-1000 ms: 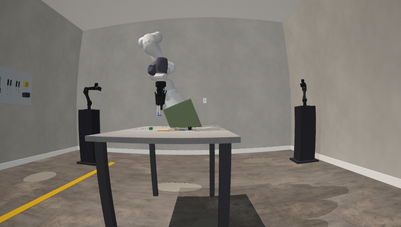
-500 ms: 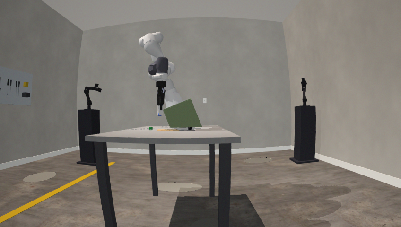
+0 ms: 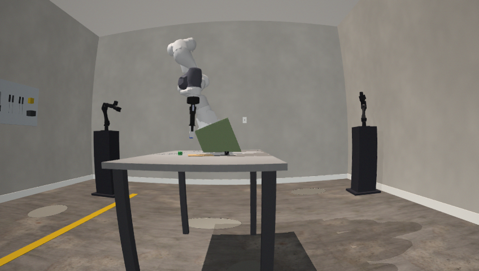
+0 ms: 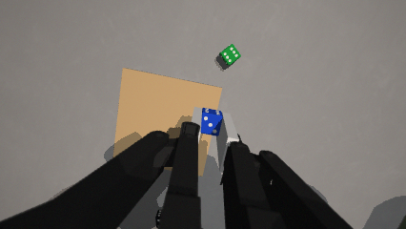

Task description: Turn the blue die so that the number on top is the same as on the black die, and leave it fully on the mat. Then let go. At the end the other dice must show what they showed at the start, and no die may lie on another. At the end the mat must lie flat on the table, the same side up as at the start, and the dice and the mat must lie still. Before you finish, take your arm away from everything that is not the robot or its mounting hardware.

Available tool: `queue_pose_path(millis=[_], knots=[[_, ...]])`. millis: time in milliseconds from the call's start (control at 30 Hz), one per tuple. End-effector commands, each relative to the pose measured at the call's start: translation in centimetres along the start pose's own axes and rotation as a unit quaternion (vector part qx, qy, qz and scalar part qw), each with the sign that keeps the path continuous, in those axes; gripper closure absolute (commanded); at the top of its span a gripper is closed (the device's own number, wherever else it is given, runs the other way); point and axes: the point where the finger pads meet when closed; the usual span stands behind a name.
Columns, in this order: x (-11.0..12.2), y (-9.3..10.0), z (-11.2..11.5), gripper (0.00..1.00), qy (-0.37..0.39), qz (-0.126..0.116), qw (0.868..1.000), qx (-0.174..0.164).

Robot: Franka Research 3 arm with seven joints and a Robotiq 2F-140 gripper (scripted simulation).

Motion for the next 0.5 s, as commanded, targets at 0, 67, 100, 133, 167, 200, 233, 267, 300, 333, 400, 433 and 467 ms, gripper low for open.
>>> queue_pose_path(millis=[0, 67, 100, 133, 167, 200, 233, 267, 300, 333, 400, 433, 467], knots=[[-0.35, -0.01, 0.08, 0.91, -0.087, -0.001, 0.996, -0.002], [-0.49, -0.01, 0.13, 0.91, -0.104, 0.000, 0.995, -0.002], [-0.57, -0.02, 0.16, 0.91, -0.113, 0.000, 0.994, -0.002], [-0.63, -0.02, 0.18, 0.91, -0.122, 0.000, 0.993, -0.002], [-0.71, -0.02, 0.21, 0.91, -0.131, 0.000, 0.991, -0.002], [-0.78, -0.02, 0.24, 0.91, -0.140, 0.000, 0.990, -0.002], [-0.85, -0.02, 0.27, 0.91, -0.149, 0.000, 0.989, -0.002], [-0.85, -0.02, 0.27, 0.91, -0.149, 0.000, 0.989, -0.002], [-0.85, -0.02, 0.27, 0.91, -0.149, 0.000, 0.989, -0.002], [-0.96, -0.03, 0.31, 0.91, -0.163, 0.000, 0.987, -0.002], [-1.18, -0.03, 0.40, 0.91, -0.190, 0.000, 0.982, -0.002], [-1.25, -0.04, 0.43, 0.91, -0.199, 0.000, 0.980, -0.002], [-1.33, -0.04, 0.46, 0.91, -0.208, 0.000, 0.978, -0.002]])
Point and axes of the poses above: the point where the finger pads meet when closed, its own y axis back along the fingers, its own x axis across the jaws, z = x × y, and after that the axes turned 2 degrees about y, right-handed
